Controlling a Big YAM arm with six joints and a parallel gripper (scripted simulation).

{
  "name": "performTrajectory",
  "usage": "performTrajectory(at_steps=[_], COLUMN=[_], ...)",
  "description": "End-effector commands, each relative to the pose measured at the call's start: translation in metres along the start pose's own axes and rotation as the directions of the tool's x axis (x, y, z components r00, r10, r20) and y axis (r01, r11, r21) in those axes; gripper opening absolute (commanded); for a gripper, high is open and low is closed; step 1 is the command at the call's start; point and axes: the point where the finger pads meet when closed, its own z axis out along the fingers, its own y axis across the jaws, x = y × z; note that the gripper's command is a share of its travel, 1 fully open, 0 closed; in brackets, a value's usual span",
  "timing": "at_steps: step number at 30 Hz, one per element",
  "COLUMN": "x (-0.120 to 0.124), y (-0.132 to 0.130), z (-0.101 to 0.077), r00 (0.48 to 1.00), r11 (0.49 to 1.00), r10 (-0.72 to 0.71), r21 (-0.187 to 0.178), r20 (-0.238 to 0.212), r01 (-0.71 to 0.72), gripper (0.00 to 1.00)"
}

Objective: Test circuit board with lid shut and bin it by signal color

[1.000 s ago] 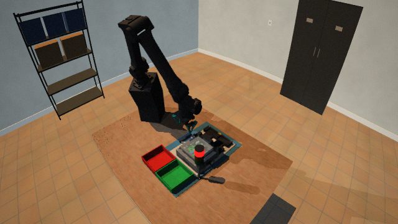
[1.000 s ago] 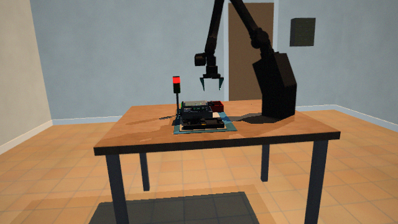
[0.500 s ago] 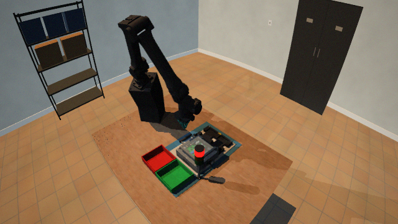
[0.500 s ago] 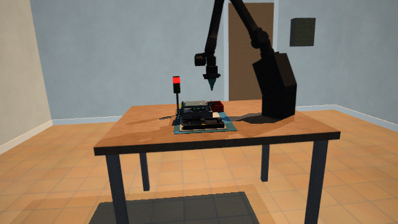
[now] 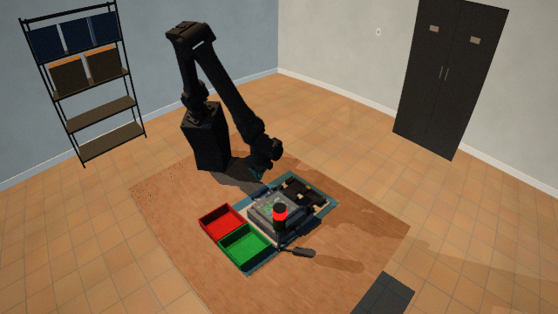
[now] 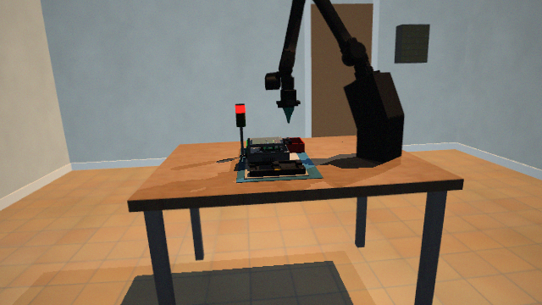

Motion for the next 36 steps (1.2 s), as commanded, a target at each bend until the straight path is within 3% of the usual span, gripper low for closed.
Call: performTrajectory(at_steps=[1, 18, 36], x=[-0.008, -0.008, -0.006], y=[-0.005, -0.005, -0.005], z=[-0.006, -0.006, -0.027], r00=[1.000, 1.000, 1.000], r11=[1.000, 1.000, 1.000], r10=[-0.008, -0.007, -0.002], r21=[0.015, 0.015, 0.021], r20=[0.006, 0.006, 0.007], r01=[0.008, 0.007, 0.001], gripper=[0.00, 0.00, 0.00])
